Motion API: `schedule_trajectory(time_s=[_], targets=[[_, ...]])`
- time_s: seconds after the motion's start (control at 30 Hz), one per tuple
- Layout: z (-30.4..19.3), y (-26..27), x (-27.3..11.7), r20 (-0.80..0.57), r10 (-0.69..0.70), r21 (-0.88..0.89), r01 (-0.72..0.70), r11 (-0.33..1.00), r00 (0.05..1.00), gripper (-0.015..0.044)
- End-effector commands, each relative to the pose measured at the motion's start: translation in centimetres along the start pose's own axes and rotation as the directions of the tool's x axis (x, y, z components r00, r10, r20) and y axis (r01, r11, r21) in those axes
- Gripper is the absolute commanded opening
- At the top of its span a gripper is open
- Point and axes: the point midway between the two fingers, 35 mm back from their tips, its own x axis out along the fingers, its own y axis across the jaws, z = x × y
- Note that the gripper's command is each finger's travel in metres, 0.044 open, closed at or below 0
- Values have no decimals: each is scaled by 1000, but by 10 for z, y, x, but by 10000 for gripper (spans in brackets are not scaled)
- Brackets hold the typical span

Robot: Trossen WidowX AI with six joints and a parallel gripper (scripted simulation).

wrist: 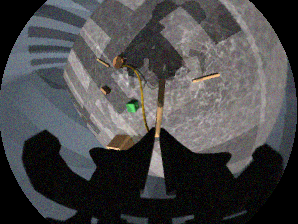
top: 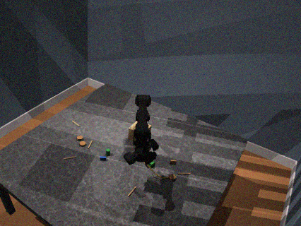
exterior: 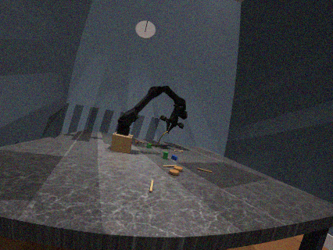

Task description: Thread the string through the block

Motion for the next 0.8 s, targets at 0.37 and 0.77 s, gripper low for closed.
schedule_trajectory(time_s=[0.37, 0.77], targets=[[1, 0, -1, 12, 11, -483, -4, 876, 1000, 0], [2, -1, -1, 18, 17, -795, 4, 606, 1000, 0]])
